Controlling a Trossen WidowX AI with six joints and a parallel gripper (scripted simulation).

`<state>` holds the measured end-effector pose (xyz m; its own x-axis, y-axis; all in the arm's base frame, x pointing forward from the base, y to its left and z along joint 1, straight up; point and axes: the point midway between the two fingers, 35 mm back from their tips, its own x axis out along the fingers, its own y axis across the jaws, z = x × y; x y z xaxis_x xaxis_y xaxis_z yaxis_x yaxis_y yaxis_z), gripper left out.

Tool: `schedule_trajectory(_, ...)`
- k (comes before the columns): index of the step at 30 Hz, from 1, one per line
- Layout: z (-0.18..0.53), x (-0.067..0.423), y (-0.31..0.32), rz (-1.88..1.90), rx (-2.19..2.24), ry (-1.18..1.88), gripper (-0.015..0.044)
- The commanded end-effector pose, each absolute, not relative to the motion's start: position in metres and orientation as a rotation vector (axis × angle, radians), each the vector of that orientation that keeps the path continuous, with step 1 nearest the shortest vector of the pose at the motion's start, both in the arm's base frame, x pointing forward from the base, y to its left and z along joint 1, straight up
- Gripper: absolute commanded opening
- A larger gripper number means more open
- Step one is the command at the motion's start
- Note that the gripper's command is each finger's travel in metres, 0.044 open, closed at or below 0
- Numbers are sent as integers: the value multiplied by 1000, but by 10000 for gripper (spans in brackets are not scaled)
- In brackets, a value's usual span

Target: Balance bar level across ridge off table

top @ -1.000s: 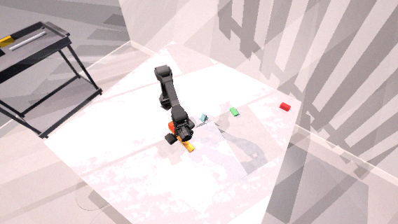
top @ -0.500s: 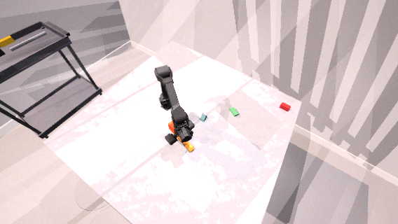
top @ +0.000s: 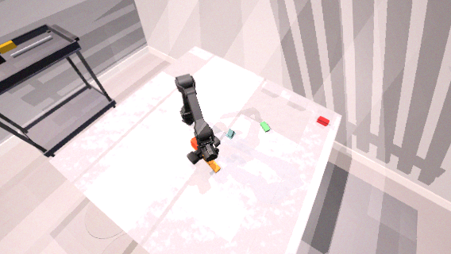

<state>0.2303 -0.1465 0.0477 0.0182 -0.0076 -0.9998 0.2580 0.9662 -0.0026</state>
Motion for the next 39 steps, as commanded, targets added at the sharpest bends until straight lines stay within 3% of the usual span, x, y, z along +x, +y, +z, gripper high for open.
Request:
schedule_trajectory(1,55,232,-148,-209,199,1539,0)
schedule_trajectory(39,152,230,-147,-209,194,1540,0)
